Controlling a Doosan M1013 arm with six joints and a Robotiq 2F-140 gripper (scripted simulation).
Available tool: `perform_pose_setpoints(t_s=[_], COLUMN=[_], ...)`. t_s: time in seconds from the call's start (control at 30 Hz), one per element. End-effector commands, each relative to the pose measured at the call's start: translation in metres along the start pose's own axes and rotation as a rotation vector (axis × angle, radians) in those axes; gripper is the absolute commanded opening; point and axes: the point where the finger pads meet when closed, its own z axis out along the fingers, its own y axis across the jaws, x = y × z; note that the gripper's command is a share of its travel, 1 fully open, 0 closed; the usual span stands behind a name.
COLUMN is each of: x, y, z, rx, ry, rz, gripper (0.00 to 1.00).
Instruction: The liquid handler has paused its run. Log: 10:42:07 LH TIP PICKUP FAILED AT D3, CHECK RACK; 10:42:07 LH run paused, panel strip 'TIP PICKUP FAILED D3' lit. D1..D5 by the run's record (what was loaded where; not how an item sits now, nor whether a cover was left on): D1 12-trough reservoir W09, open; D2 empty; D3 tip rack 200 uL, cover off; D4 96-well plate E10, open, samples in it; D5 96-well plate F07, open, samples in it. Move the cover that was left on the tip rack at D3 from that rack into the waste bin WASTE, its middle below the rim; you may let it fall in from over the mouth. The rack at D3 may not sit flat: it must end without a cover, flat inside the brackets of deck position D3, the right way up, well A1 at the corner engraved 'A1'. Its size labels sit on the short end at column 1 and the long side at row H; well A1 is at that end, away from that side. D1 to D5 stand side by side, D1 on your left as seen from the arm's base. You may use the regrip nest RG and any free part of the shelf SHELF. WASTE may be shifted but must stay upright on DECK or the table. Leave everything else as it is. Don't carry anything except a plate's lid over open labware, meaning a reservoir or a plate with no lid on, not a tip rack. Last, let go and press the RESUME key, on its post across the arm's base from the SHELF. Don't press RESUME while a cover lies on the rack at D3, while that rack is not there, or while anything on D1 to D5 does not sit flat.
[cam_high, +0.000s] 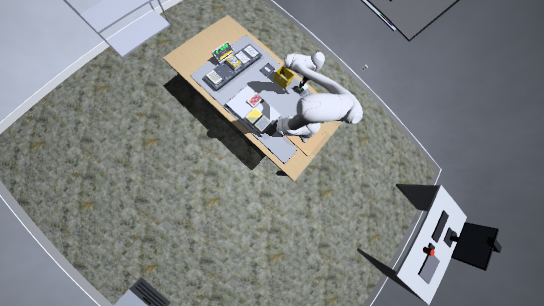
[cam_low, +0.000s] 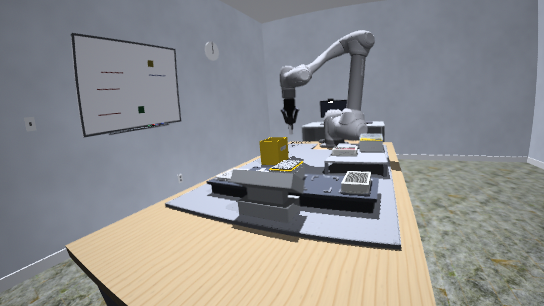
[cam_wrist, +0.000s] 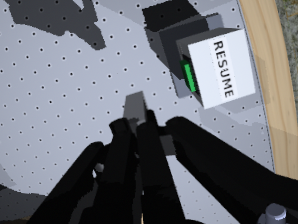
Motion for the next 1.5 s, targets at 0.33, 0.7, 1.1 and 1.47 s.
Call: perform_pose_setpoints(t_s=[0.33, 0.7, 1.1, 1.47], x=[0.0, 0.0, -0.001, -0.001], y=[-0.005, -0.005, -0.005, -0.005], z=[0.023, 0.038, 0.056, 0.073], rx=[0.01, 0.01, 0.01, 0.01], ry=[-0.005, -0.005, -0.005, -0.005], rz=[-0.006, -0.006, -0.006, -0.006], gripper=[0.0, 0.0, 0.0, 0.0])
